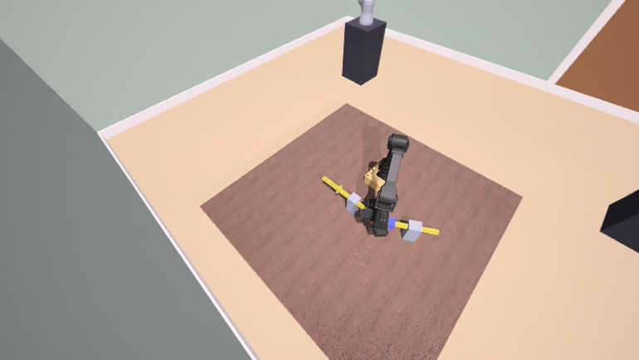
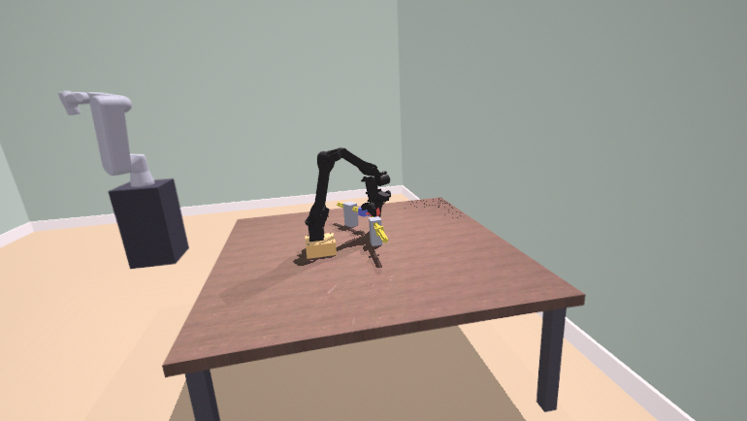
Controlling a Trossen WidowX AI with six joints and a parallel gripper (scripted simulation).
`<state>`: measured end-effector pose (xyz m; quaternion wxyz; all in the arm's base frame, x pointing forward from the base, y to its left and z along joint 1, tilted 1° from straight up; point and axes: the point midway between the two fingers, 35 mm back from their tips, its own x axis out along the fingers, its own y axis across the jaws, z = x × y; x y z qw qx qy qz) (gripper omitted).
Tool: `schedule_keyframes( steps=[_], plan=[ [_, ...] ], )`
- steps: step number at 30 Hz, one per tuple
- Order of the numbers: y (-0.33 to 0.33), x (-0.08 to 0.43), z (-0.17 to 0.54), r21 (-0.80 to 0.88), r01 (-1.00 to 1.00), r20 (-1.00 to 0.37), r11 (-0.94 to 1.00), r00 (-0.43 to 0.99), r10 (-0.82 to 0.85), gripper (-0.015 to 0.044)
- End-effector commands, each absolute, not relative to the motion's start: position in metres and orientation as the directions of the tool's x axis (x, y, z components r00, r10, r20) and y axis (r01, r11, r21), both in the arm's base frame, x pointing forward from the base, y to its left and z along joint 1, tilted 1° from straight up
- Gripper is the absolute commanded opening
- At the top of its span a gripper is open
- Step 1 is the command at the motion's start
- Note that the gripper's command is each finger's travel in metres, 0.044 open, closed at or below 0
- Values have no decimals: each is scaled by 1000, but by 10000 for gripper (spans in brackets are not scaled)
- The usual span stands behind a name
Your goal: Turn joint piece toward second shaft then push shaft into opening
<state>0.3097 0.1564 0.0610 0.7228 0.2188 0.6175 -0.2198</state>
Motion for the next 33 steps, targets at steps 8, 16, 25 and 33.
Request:
schedule_keyframes(
  steps=[8,16,25,33],
  plan=[
    [149,304,58,45,730,-995,682,92,-33,0],
    [145,299,56,41,817,-998,575,60,-14,0],
    [141,293,53,36,895,-999,445,31,17,0],
    [139,287,50,31,946,-999,323,15,50,0]
  ],
)
